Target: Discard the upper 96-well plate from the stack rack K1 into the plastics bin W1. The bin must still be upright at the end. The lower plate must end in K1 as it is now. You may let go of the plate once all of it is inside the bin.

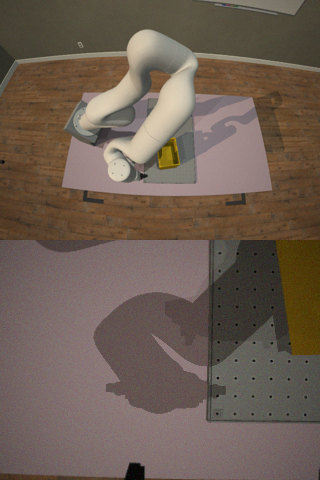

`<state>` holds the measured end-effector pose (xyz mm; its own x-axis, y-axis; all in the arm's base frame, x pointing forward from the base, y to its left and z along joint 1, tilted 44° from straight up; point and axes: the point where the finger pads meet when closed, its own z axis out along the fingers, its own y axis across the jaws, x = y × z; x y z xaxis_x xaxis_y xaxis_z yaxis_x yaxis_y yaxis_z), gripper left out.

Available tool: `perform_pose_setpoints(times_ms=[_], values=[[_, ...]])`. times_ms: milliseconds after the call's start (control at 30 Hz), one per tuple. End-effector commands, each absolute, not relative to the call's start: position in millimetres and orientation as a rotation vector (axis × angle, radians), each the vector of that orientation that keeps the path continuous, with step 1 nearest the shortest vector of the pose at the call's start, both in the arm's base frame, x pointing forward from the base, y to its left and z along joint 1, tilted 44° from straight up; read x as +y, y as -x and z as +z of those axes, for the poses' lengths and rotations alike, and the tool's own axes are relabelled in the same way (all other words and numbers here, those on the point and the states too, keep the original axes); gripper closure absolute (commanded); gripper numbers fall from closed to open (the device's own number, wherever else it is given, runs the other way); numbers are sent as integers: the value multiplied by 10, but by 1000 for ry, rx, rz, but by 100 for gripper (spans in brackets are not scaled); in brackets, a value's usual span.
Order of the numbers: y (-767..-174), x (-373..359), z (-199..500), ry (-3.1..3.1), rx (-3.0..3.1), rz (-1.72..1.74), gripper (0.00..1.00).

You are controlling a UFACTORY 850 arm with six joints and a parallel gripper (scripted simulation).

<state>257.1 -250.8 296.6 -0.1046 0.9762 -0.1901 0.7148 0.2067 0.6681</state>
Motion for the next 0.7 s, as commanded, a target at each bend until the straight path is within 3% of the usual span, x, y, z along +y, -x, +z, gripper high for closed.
perform_pose_setpoints(times_ms=[0, 667], values=[[-2571, -2512, 2970, -1567, 1882, 557, 0], [-2744, -2474, 2968, -1575, 1898, 550, 0]])
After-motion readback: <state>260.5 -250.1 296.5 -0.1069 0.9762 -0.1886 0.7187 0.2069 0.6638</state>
